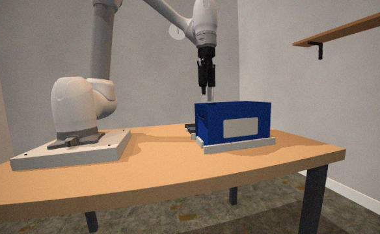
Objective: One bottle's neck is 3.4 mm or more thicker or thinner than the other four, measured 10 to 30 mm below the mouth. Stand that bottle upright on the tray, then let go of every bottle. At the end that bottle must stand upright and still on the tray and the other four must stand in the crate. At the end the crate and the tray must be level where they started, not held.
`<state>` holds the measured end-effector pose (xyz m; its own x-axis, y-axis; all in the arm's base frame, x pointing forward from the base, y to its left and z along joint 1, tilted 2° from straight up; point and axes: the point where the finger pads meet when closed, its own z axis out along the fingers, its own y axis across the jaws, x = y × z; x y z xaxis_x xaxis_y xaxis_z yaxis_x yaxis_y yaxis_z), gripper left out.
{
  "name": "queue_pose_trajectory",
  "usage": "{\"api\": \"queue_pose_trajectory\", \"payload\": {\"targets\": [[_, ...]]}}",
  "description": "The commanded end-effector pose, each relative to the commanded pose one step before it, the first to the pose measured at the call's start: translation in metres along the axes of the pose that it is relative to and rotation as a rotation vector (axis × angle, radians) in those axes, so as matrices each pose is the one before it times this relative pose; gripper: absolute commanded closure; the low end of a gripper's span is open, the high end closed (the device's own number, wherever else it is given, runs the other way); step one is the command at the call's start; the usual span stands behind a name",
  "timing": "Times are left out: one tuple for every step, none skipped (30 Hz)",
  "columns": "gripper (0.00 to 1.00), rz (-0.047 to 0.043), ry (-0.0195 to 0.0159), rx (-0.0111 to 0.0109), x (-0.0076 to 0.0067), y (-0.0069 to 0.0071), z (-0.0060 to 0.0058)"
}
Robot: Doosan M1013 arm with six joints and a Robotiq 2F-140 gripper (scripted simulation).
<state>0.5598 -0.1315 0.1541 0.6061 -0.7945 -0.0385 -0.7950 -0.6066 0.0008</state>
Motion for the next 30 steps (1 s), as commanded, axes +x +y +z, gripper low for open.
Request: {"api": "queue_pose_trajectory", "payload": {"targets": [[0.62,-0.00002,-0.00005,0.00019,-0.00003,0.00001,0.00104],[0.62,0.00000,0.00000,0.00000,0.00000,0.00000,0.00057],[0.62,0.00000,0.00000,0.00000,0.00000,0.00000,0.00063],[0.62,0.00000,0.00000,0.00000,0.00000,0.00000,0.00070],[0.62,0.00000,0.00000,0.00000,0.00000,0.00000,0.00076],[0.62,0.00000,0.00000,0.00000,0.00000,0.00000,0.00083],[0.62,0.00000,0.00000,0.00000,0.00000,0.00000,0.00089],[0.62,0.00000,0.00000,0.00000,0.00000,0.00000,0.00000],[0.62,0.00000,0.00000,0.00000,0.00000,0.00000,0.00000],[0.62,0.00000,0.00000,0.00000,0.00000,0.00000,0.00095],[0.62,0.00000,0.00000,0.00000,0.00000,0.00000,0.00100],[0.62,0.00000,0.00000,0.00000,0.00000,0.00000,0.00105],[0.62,0.00000,0.00000,0.00000,0.00000,0.00000,0.00110],[0.62,0.00000,0.00000,0.00000,0.00000,0.00000,0.00114],[0.62,0.00000,0.00000,0.00000,0.00000,0.00000,0.00118],[0.62,0.00000,0.00000,0.00000,0.00000,0.00000,0.00121],[0.62,0.00000,0.00000,0.00000,0.00000,0.00000,0.00124],[0.62,0.00000,0.00000,0.00000,0.00000,0.00000,0.00126],[0.62,0.00000,0.00000,0.00000,0.00000,0.00000,0.00128],[0.62,0.00000,0.00000,0.00000,0.00000,0.00000,0.00129],[0.62,0.00000,0.00000,0.00000,0.00000,0.00000,0.00130],[0.62,0.00000,0.00000,0.00000,0.00000,0.00000,0.00130],[0.62,0.00000,0.00000,0.00000,0.00000,0.00000,0.00129],[0.62,0.00000,0.00000,0.00000,0.00000,0.00000,0.00128],[0.62,0.00000,0.00000,0.00000,0.00000,0.00000,0.00000],[0.62,0.00000,0.00000,0.00000,0.00000,0.00000,0.00000],[0.62,0.00000,0.00000,0.00000,0.00000,0.00000,0.00126],[0.62,0.00000,0.00000,0.00000,0.00000,0.00000,0.00124],[0.62,0.00000,0.00000,0.00000,0.00000,0.00000,0.00121],[0.62,0.00000,0.00000,0.00000,0.00000,0.00000,0.00118]]}}
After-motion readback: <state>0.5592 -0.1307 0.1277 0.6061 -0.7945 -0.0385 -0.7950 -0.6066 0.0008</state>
